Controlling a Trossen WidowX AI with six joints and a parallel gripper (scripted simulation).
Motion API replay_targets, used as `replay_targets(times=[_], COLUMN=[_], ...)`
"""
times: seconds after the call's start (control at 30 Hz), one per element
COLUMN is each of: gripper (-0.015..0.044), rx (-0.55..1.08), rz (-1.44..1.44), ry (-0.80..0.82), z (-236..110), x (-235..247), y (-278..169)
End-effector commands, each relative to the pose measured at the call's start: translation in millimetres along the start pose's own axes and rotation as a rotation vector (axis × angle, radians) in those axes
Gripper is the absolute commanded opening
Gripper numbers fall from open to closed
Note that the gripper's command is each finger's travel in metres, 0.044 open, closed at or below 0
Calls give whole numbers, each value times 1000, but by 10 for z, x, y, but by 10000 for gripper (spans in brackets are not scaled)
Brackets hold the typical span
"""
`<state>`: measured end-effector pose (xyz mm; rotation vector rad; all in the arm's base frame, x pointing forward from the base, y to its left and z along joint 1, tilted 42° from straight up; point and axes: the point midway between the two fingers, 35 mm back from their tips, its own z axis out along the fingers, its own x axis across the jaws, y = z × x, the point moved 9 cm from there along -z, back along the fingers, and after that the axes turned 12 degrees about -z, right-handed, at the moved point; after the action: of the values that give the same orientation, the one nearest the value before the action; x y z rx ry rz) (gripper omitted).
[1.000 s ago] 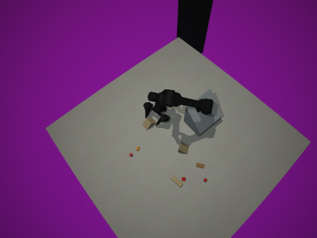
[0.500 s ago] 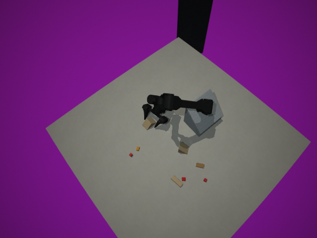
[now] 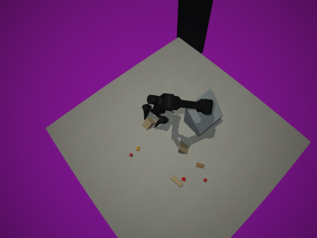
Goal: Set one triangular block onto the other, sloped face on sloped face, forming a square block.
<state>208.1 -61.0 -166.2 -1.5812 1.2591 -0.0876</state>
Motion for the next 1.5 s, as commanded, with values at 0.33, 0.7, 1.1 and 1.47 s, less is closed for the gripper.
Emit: replay_targets(times=[0.33,0.7,1.1,1.47], gripper=[440,440,440,275], rx=[1,1,1,0], rz=[-2,-2,-2,0], ry=[5,5,5,0], z=[3,3,3,0], x=[12,12,12,0], y=[-6,-6,-6,0])
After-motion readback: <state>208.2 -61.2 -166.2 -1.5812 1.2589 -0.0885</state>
